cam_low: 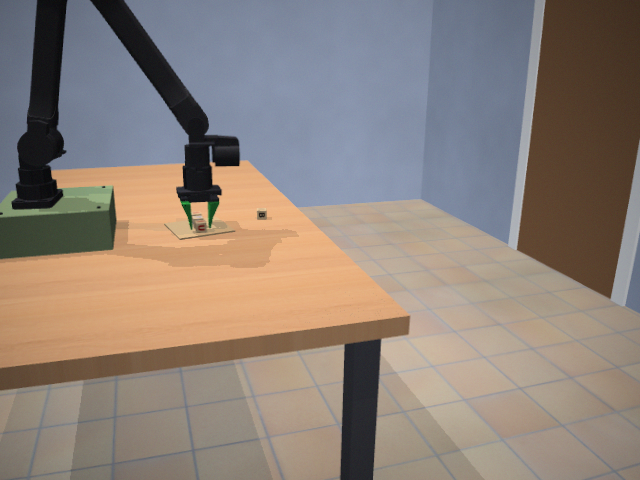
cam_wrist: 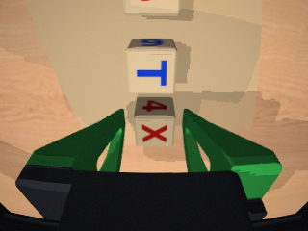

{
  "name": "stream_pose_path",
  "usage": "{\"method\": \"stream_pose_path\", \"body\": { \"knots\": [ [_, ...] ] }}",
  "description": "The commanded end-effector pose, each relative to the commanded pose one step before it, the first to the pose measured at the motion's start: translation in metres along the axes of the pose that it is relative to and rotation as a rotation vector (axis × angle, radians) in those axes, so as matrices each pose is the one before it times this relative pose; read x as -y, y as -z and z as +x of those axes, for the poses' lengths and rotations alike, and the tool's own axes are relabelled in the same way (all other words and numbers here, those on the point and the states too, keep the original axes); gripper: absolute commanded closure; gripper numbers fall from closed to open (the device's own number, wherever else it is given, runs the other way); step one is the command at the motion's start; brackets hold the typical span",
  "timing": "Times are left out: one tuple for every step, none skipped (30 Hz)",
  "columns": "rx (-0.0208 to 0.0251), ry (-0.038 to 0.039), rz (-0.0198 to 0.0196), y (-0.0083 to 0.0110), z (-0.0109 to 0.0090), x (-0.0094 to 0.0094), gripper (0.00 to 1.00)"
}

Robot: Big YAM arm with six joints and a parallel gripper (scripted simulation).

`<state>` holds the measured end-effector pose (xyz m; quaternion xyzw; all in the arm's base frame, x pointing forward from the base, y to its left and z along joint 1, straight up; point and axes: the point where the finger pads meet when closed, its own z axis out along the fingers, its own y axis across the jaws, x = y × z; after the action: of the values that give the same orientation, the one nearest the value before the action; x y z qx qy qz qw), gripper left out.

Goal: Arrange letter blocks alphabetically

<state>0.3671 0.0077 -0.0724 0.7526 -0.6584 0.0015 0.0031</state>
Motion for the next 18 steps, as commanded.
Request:
{"method": "stream_pose_path", "body": {
  "knots": [
    [-0.00299,-0.00133,0.06508,0.02674,0.00666,0.0282,0.56],
    [-0.00002,0.0,0.00018,0.00149,-0.00002,0.00011,0.56],
    [-0.00002,0.0,0.00019,0.00154,-0.00002,0.00012,0.56],
    [-0.00002,0.0,0.00019,0.00159,-0.00002,0.00013,0.56],
    [-0.00002,0.0,0.00019,0.00162,-0.00002,0.00012,0.56],
    [-0.00002,0.0,0.0002,0.00164,-0.00002,0.00012,0.56],
    [-0.00002,0.0,0.0002,0.00166,-0.00002,0.00013,0.56],
    [-0.00002,0.0,0.0002,0.00166,-0.00002,0.00012,0.56],
    [-0.00002,0.0,0.0002,0.00166,-0.00002,0.00012,0.56],
    [-0.00002,0.0,0.0002,0.00166,-0.00002,0.00013,0.56],
    [0.0,0.0,0.0,0.0,0.0,0.0,0.56],
    [0.0,0.0,0.0,0.0,0.0,0.0,0.56],
    [-0.00002,0.0,0.00022,0.00163,-0.00002,0.00013,0.56],
    [-0.00002,0.0,0.00019,0.0016,-0.00002,0.00011,0.56],
    [-0.00002,0.0,0.00018,0.00157,-0.00002,0.00012,0.56],
    [-0.00001,0.0,0.00018,0.00152,-0.00002,0.00011,0.56],
    [-0.00001,0.0,0.00017,0.00146,-0.00002,0.0001,0.56],
    [-0.00001,0.0,0.00016,0.00139,-0.00002,0.00009,0.56]
  ]
}}
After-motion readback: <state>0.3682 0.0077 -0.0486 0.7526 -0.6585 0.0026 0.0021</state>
